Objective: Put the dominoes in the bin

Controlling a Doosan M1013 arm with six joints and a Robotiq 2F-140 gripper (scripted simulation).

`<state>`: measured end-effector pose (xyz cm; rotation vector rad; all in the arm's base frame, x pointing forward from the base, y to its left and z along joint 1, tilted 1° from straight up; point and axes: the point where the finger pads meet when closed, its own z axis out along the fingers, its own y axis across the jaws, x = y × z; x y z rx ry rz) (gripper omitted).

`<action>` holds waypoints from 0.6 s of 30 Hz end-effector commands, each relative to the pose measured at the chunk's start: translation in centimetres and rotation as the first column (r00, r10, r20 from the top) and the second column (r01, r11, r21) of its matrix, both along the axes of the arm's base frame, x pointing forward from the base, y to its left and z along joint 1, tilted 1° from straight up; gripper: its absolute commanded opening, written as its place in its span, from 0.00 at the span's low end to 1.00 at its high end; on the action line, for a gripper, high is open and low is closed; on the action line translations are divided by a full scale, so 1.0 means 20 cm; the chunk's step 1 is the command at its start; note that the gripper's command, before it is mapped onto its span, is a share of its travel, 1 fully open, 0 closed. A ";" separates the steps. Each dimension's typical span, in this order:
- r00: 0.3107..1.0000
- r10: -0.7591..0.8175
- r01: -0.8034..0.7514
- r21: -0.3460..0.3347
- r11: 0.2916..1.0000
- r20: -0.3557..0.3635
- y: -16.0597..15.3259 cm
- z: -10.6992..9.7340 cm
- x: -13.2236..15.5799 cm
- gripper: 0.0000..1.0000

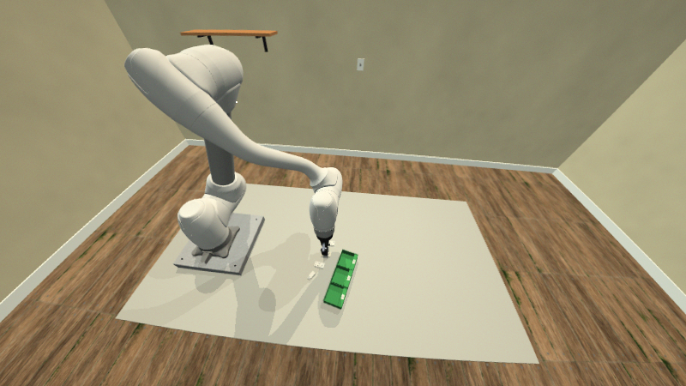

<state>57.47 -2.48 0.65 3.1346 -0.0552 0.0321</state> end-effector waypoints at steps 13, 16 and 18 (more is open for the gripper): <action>1.000 0.000 0.000 0.000 1.000 0.000 0.00 0.03 0.00 0.13; 1.000 0.000 0.000 0.000 1.000 0.000 0.00 0.08 0.00 0.13; 1.000 0.000 0.000 0.000 1.000 0.000 0.00 0.12 0.00 0.13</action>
